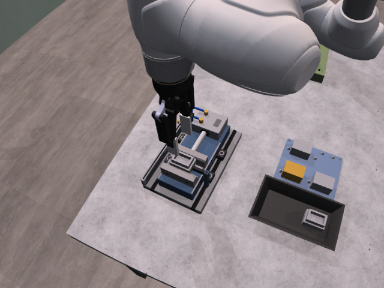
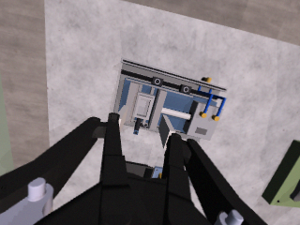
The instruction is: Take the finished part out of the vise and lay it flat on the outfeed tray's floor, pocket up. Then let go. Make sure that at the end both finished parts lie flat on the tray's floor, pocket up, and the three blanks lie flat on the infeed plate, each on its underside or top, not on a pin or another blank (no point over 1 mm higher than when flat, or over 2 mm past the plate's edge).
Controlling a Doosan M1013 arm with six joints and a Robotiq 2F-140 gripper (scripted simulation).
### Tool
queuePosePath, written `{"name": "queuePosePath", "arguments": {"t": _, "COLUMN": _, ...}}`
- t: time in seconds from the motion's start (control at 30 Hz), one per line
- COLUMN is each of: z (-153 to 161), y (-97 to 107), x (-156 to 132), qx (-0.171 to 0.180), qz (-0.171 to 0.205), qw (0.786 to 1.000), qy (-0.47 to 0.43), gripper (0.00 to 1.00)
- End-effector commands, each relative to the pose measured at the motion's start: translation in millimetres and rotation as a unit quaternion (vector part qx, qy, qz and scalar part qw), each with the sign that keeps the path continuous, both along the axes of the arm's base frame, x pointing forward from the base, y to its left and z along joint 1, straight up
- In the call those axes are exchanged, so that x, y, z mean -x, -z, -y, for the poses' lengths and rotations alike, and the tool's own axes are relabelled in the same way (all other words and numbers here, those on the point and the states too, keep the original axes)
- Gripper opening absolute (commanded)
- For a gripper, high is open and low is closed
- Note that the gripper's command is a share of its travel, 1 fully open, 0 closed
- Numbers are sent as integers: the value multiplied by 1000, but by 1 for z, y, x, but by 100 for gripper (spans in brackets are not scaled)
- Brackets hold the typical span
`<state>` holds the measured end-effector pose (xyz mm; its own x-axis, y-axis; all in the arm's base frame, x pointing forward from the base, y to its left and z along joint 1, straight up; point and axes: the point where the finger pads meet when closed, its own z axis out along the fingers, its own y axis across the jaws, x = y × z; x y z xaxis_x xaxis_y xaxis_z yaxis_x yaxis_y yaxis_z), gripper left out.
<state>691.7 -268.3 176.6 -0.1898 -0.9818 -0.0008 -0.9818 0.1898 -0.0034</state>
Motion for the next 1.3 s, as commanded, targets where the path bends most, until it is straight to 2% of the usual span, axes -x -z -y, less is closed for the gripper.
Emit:
{"name": "queuePosePath", "arguments": {"t": 0.0, "z": 0, "y": 0, "x": 0, "qx": 0, "qz": 0, "qw": 1000, "qy": 0, "gripper": 40}}
{"name": "queuePosePath", "arguments": {"t": 0.7, "z": 0, "y": 9, "x": 0, "qx": 1, "qz": 0, "qw": 1000, "qy": 0, "gripper": 40}}
{"name": "queuePosePath", "arguments": {"t": 1.27, "z": 0, "y": 36, "x": -1, "qx": 1, "qz": 0, "qw": 1000, "qy": 0, "gripper": 40}}
